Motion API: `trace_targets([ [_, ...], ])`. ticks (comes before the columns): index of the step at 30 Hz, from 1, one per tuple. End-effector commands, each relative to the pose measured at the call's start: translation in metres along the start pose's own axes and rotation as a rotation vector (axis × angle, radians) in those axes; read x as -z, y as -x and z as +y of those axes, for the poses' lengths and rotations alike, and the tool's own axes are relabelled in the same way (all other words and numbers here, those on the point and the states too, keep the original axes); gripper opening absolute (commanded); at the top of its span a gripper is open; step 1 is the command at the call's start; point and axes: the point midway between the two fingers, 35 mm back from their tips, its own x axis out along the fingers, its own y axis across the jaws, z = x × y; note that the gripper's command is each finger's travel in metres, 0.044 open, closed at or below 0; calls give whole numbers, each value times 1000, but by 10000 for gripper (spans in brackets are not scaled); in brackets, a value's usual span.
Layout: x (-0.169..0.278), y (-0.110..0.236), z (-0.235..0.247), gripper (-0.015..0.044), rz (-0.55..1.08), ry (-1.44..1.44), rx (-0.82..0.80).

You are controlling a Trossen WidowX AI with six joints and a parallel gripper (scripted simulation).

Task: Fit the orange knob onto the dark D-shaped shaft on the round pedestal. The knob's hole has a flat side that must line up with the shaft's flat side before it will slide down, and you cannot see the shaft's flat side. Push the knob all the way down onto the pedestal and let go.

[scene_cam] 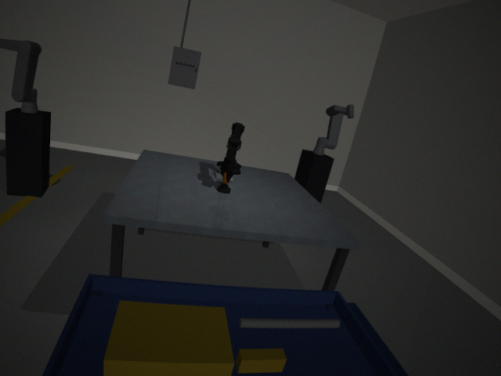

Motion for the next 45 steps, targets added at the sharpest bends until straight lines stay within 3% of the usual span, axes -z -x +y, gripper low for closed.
trace_targets([
  [1,1,2,-2,0,3,7,2],
  [30,-2,4,3,0,3,7,2],
  [37,-1,3,1,0,3,206,2],
  [45,2,0,-2,0,3,216,2],
])
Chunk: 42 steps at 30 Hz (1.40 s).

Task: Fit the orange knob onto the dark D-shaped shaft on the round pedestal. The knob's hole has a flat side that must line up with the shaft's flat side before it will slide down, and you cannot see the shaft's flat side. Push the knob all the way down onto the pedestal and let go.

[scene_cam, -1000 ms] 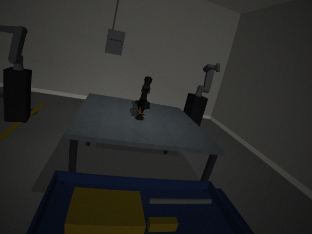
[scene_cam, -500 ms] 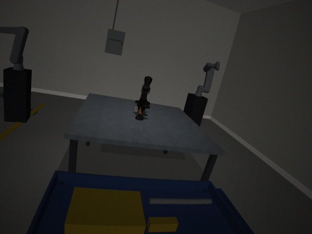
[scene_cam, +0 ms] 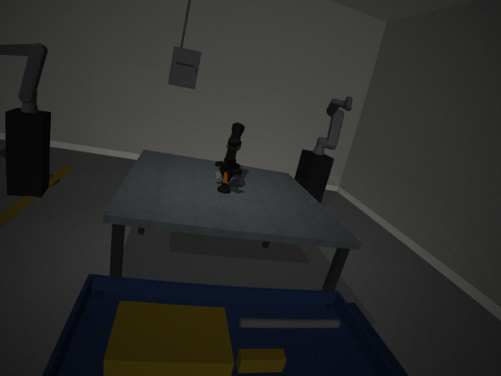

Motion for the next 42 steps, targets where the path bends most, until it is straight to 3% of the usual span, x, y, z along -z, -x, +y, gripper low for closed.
trace_targets([
  [1,2,-1,-2,0,7,11,4],
  [19,1,4,-1,0,7,11,4],
  [26,-1,3,1,0,7,210,3],
  [42,0,-1,1,0,7,220,3],
])
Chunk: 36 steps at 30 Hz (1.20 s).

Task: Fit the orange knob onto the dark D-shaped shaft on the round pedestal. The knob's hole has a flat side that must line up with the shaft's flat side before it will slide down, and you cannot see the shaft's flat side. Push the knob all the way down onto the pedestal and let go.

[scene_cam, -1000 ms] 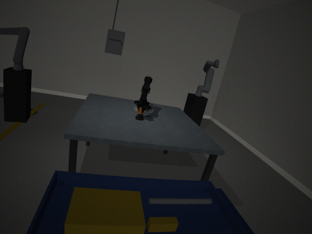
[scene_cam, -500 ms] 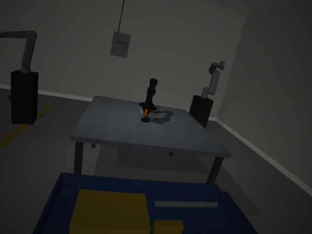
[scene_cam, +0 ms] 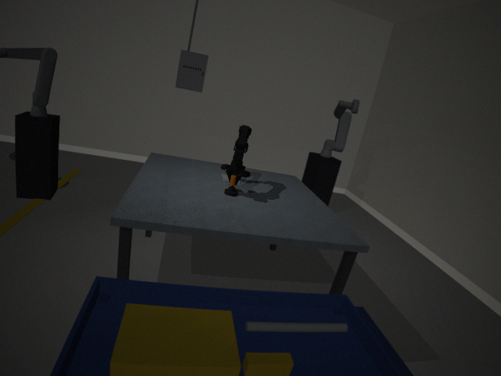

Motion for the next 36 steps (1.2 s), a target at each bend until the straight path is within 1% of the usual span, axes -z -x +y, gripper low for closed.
trace_targets([
  [1,2,0,-1,0,3,7,0],
  [13,3,5,-1,0,3,15,0],
  [20,3,4,-1,0,3,216,0],
  [36,1,0,0,0,2,216,0],
])
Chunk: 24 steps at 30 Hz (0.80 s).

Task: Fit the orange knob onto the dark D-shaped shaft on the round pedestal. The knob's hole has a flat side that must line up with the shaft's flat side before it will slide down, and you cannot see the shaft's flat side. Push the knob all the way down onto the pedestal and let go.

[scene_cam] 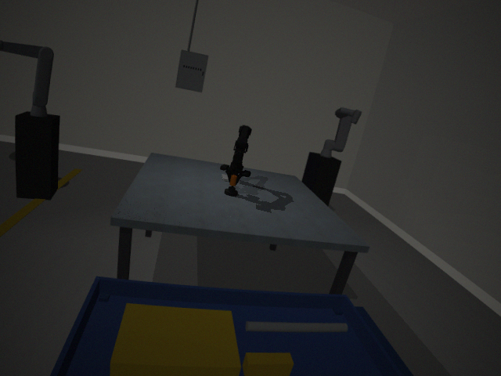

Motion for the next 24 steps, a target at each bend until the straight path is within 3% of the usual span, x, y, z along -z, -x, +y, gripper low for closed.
trace_targets([
  [1,0,0,0,0,1,6,-1],
  [18,2,4,0,0,1,-2,-1],
  [24,3,4,-1,0,1,-238,-1],
])
